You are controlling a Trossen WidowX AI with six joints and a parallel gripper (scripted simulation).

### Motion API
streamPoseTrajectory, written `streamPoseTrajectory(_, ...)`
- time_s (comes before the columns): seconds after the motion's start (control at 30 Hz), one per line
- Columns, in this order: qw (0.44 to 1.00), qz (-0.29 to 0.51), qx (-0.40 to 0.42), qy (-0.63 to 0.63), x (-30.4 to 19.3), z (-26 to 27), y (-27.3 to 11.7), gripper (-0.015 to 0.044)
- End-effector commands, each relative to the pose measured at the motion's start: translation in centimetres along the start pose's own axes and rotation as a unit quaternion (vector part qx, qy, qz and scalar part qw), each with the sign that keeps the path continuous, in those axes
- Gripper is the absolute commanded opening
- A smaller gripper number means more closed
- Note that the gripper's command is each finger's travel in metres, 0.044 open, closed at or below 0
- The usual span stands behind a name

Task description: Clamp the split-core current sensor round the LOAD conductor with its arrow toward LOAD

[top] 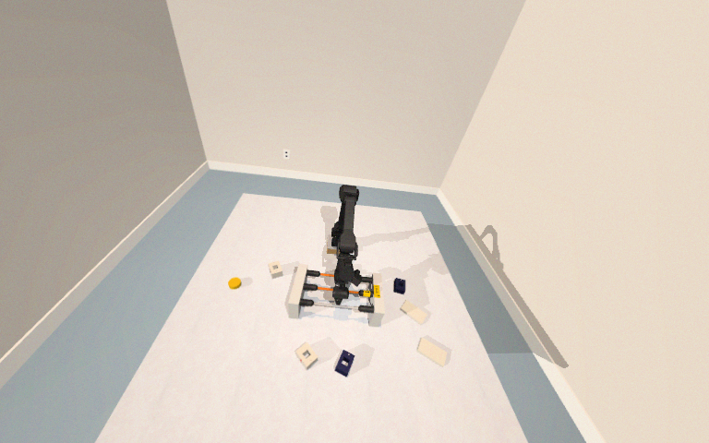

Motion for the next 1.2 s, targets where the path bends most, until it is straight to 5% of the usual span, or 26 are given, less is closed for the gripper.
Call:
streamPoseTrajectory(0.0,1.0,0.0,0.002,0.0,0.0,0.0,0.0,0.0)
streamPoseTrajectory(0.73,1.0,0.0,0.002,0.0,0.0,0.0,0.0,0.0)
streamPoseTrajectory(1.17,0.994,0.019,0.11,0.0,0.5,-2.7,-0.4,0.0)
Point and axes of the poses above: the point midway between the two fingers, 35 mm back from their tips, its own y axis out along the fingers, its own z axis across the jaws, x = y × z, the point moved 10 cm from there along -y, back along the fingers, and after that the axes turned 9 degrees about y, right-handed, at the moved point
